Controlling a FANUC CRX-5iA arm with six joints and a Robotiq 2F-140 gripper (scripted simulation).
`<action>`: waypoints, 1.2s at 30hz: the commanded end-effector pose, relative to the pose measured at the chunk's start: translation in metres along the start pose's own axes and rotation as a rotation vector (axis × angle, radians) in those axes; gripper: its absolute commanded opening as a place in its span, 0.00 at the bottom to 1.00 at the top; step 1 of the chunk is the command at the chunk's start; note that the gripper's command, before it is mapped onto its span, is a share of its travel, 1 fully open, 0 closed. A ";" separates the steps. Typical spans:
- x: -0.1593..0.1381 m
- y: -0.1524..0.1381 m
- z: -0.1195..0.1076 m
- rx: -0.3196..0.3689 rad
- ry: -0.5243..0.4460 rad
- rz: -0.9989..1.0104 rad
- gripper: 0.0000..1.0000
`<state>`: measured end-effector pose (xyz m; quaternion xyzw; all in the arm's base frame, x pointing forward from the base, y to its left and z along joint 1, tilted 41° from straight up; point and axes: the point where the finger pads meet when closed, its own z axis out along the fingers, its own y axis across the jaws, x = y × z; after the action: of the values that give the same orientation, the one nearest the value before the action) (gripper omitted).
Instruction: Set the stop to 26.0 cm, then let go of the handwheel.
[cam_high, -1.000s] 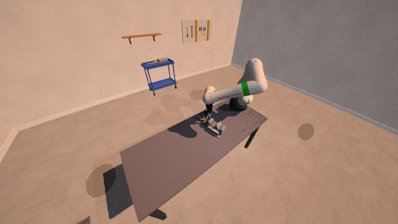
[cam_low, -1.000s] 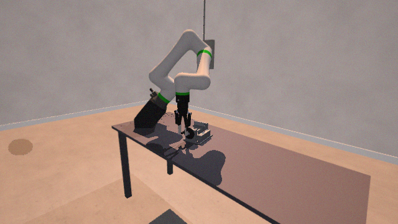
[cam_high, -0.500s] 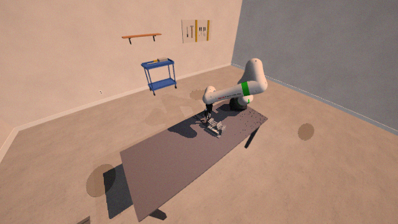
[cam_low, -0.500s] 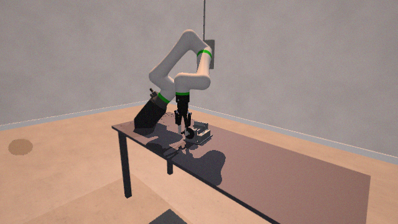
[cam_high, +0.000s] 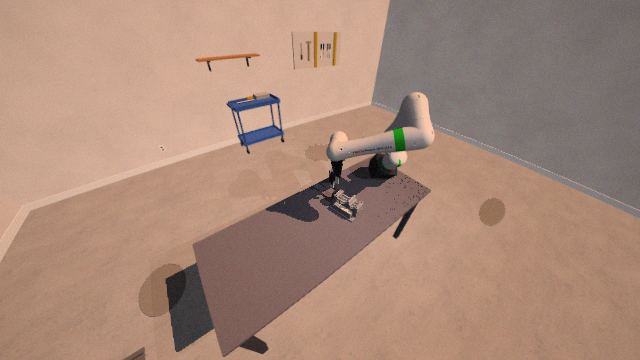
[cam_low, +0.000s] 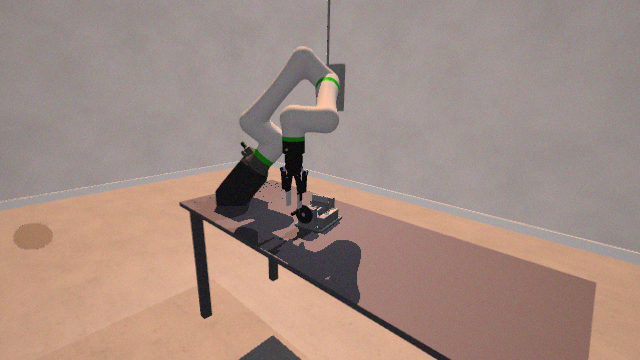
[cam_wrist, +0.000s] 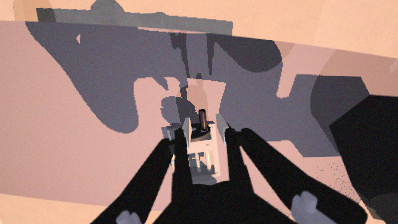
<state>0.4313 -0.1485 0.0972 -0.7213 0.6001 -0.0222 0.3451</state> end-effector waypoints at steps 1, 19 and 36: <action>0.000 0.000 -0.044 0.001 -0.003 0.000 0.33; -0.001 0.000 -0.054 0.001 -0.003 0.000 0.33; -0.125 -0.069 -0.054 0.001 -0.003 0.000 0.33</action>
<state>0.4246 -0.0858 0.2032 -0.7216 0.5959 -0.0198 0.3519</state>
